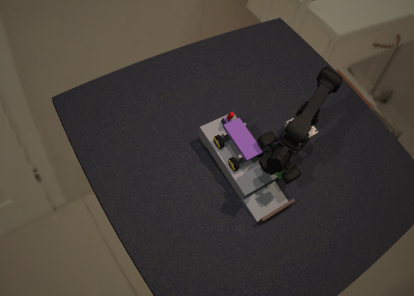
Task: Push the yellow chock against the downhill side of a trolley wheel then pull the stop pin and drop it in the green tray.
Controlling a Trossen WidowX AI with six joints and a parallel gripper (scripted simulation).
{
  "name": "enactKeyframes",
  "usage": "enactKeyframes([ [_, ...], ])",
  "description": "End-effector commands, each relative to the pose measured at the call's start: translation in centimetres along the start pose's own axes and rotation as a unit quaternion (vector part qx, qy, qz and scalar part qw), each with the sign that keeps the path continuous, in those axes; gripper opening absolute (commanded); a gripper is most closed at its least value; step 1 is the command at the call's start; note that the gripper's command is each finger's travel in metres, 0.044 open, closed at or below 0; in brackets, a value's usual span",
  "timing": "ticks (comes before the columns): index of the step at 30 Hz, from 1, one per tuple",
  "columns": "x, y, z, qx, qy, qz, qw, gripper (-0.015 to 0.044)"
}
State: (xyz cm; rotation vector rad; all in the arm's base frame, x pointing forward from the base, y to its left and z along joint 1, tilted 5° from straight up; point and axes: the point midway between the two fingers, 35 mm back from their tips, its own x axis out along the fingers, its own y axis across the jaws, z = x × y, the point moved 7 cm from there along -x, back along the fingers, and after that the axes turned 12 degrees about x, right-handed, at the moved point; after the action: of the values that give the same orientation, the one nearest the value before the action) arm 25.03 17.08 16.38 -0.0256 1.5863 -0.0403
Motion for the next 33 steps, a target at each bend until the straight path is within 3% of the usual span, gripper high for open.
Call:
enactKeyframes([
  [1, 0.0, -0.5, 0.1, -0.001, -0.003, -0.001, 1.0, 0.0],
  [23, 0.0, -1.2, 0.2, 0.0, 0.0, 0.001, 1.0, 0.0],
  [30, 0.0, -1.2, 0.2, 0.0, 0.0, 0.001, 1.0, 0.0184],
  [33, 0.0, -1.2, 0.2, 0.0, 0.0, 0.001, 1.0, 0.019],
])
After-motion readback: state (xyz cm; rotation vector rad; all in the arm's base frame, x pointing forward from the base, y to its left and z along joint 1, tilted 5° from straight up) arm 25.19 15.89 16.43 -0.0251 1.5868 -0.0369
